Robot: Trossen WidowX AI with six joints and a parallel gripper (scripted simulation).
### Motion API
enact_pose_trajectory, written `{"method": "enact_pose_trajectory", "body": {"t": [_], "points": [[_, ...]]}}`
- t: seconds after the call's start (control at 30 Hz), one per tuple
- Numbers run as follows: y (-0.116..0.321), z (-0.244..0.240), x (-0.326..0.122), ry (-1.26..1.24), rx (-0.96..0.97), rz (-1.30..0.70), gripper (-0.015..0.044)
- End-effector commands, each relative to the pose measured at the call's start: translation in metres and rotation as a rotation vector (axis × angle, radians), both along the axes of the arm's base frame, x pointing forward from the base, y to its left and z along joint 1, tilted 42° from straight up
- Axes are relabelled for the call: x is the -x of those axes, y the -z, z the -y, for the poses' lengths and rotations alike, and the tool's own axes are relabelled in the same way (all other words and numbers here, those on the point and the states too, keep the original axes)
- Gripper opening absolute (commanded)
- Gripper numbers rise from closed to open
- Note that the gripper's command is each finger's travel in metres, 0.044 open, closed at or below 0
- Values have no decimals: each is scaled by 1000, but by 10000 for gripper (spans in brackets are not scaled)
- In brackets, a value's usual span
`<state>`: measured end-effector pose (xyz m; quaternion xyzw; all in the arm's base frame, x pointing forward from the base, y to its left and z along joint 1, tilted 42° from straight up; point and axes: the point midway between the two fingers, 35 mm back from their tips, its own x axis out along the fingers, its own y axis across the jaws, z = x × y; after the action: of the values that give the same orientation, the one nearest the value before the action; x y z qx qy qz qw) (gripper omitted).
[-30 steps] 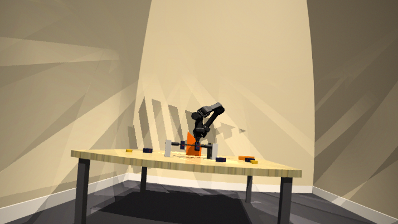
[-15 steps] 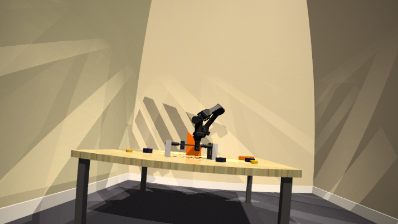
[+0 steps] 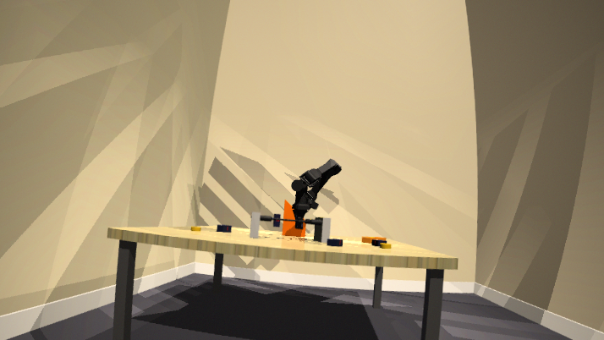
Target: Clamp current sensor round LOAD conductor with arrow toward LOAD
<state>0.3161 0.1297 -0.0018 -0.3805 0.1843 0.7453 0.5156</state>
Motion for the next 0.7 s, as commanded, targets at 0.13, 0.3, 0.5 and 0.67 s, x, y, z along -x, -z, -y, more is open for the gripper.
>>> {"method": "enact_pose_trajectory", "body": {"t": [0.13,0.3,0.5,0.67], "points": [[13,-11,7,-3,-1,-14,440],[14,-11,7,-3,-1,-14,440],[11,-9,4,-2,1,-5,374],[11,-9,4,-2,1,-5,341]]}}
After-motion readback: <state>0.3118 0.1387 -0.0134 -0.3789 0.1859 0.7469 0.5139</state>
